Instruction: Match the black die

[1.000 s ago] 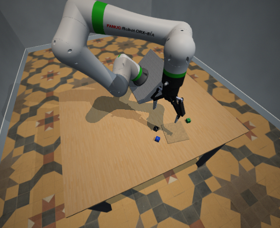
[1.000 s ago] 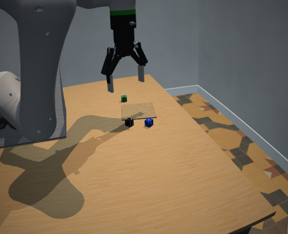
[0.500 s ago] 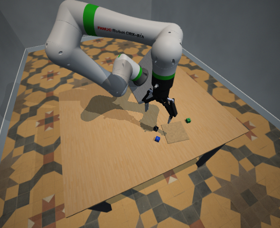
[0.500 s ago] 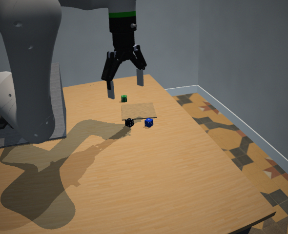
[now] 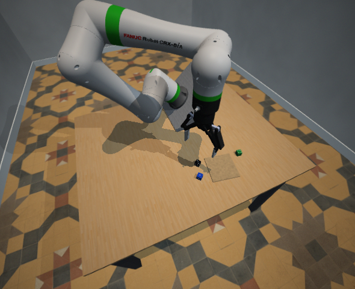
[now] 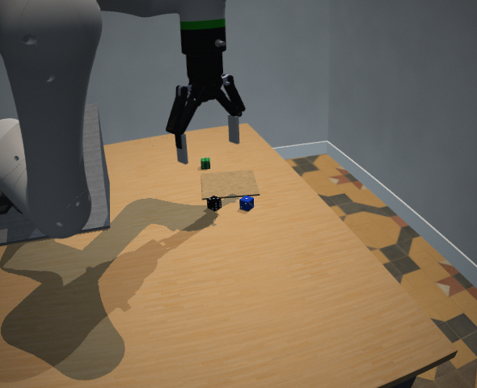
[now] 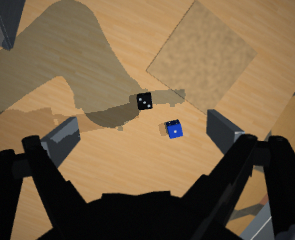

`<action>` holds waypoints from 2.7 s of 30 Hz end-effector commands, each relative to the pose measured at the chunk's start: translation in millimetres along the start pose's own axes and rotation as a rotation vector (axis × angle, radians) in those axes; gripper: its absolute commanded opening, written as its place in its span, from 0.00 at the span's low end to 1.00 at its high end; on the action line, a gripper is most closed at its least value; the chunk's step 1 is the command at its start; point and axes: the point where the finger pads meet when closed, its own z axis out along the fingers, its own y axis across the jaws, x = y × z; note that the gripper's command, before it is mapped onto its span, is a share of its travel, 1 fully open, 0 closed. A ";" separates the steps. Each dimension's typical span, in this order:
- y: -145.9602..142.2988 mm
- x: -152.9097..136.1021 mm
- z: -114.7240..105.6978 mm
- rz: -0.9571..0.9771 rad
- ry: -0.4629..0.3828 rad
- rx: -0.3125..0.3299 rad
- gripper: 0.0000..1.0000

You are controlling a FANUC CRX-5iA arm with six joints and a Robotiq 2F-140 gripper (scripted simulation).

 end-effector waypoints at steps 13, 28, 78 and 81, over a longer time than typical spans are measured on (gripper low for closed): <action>0.6 -0.1 5.5 0.530 -0.001 -0.001 1.00; 0.8 -0.2 9.9 0.932 -0.001 -0.001 1.00; 1.4 -0.4 26.6 2.461 0.001 -0.001 1.00; 1.4 -0.4 28.1 2.599 0.002 -0.001 1.00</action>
